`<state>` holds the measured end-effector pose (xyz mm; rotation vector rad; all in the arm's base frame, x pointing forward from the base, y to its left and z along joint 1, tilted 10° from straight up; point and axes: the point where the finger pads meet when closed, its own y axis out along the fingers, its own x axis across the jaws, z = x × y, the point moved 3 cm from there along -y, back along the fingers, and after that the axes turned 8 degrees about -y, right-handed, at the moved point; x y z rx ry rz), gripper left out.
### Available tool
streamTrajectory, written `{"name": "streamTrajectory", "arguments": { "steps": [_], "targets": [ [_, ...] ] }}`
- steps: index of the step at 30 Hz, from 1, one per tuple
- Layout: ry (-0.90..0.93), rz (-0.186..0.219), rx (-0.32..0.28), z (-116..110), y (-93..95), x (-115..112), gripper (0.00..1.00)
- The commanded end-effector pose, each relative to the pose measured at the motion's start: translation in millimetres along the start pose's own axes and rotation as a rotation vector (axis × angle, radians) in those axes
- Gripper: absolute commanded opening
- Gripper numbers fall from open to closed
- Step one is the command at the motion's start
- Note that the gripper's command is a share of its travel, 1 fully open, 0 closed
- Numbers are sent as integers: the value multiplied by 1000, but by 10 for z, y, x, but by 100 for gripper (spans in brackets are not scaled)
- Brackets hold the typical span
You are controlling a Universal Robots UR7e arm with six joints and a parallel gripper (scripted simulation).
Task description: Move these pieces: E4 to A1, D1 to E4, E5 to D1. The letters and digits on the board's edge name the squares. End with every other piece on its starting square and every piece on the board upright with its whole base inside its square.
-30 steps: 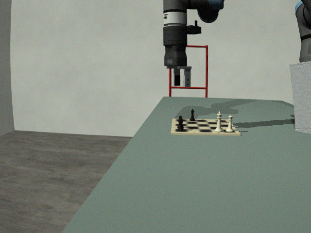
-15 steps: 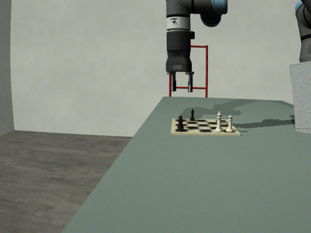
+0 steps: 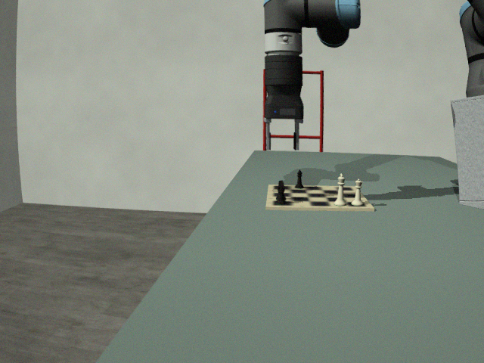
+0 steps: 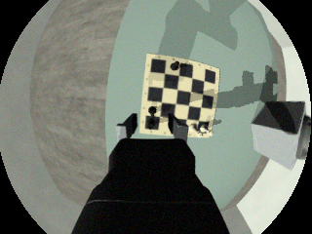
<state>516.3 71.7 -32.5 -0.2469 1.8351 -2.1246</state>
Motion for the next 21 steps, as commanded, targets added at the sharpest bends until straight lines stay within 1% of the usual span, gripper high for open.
{"name": "streamTrajectory", "arguments": {
  "steps": [1,7,15,16,21],
  "targets": [
    [-77,6,-3,-3,13,-8,100],
    [-163,6,-3,-16,35,-13,100],
    [-187,7,-3,-20,42,-15,100],
    [-187,7,-3,-20,42,-15,73],
    [-187,7,-3,-20,42,-15,73]
  ]
}}
